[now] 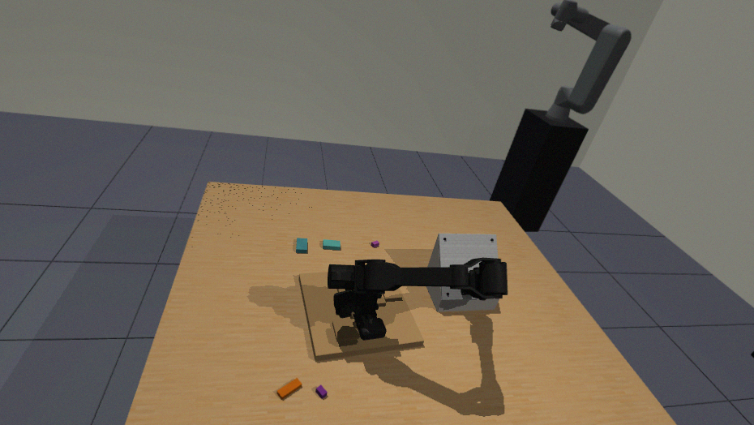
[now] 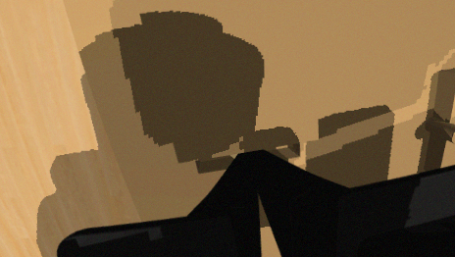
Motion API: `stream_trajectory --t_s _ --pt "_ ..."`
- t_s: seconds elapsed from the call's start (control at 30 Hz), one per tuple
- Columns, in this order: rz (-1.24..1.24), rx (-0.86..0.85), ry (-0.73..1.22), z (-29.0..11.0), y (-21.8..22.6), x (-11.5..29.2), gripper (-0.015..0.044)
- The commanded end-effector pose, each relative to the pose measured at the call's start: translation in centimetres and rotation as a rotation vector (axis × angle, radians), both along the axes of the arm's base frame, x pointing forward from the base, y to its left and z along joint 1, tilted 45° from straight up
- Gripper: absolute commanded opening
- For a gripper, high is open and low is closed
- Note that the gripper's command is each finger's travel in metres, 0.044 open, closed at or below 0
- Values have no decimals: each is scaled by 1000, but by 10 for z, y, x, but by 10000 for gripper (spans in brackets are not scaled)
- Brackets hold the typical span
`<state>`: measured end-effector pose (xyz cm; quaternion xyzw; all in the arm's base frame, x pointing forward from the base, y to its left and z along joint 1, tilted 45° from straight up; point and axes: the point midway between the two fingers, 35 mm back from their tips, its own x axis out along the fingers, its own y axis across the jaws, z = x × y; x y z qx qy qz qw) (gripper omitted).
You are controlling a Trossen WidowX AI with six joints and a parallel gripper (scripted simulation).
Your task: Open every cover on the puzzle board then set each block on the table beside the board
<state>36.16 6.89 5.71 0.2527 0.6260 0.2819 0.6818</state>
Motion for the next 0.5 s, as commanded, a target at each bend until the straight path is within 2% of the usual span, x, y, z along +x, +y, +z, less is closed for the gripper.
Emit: stream_trajectory --t_s 0.0,0.47 --pt "-5 5 4 1 1 4 0" --pt "-5 5 3 2 1 18 0"
